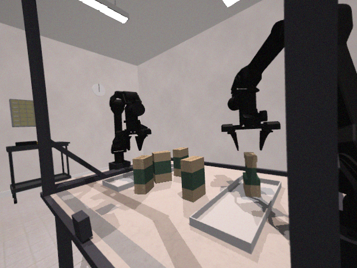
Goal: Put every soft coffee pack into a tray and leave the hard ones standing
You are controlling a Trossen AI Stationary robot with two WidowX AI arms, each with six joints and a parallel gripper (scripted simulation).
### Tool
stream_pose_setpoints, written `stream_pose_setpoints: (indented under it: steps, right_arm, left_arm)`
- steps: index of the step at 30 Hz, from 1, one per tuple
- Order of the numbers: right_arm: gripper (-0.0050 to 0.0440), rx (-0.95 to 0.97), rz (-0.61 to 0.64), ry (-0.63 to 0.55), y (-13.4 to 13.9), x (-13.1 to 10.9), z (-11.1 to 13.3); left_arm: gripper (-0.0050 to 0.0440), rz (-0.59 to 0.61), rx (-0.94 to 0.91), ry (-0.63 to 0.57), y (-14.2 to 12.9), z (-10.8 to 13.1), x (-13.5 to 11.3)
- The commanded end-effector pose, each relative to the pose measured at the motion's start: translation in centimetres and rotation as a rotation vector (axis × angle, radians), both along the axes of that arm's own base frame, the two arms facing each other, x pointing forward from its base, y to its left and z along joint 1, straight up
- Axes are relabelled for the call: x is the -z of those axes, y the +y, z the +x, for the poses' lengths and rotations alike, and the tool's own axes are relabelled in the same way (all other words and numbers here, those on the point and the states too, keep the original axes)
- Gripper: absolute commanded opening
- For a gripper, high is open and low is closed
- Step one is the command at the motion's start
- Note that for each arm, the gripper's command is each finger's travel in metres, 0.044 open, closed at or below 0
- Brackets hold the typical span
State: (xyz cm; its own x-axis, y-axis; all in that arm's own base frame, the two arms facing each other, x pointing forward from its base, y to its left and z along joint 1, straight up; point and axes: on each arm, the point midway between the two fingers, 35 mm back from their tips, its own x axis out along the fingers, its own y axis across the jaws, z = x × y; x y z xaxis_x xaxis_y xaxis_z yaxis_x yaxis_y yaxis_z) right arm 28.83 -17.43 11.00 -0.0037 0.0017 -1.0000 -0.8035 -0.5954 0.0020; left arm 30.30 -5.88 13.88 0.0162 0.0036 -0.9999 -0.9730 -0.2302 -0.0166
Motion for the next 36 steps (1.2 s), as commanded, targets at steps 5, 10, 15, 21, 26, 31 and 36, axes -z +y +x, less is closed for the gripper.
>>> stream_pose_setpoints:
  steps: [5, 10, 15, 21, 26, 31, 36]
  right_arm:
    - [0.036, -0.004, -0.013, -0.023, -0.1, -0.9, 0.2]
    - [0.036, -0.004, -0.013, -0.023, -0.1, -0.9, 0.2]
    - [0.036, -0.004, -0.013, -0.023, -0.1, -0.9, 0.2]
    - [0.036, -0.004, -0.013, -0.023, -0.1, -0.9, 0.2]
    - [0.036, -0.004, -0.013, -0.023, -0.1, -0.9, 0.2]
    - [0.036, -0.004, -0.013, -0.023, -0.1, -0.9, 0.2]
    - [0.036, -0.004, -0.013, -0.023, -0.1, -0.9, 0.2]
  left_arm:
    - [0.0355, 0.001, 0.287, -0.007, 4.3, 4.5, -0.6]
    - [0.0355, 0.008, 0.486, -0.008, 7.2, 7.4, -0.8]
    - [0.0355, 0.012, 0.606, -0.008, 9.0, 9.2, -0.9]
    - [0.0355, 0.013, 0.673, -0.008, 9.1, 9.2, -0.9]
    - [0.0355, 0.013, 0.673, -0.008, 9.1, 9.2, -0.9]
    - [0.0355, 0.013, 0.673, -0.008, 9.1, 9.2, -0.9]
    - [0.0355, 0.013, 0.673, -0.008, 9.0, 9.2, -0.9]
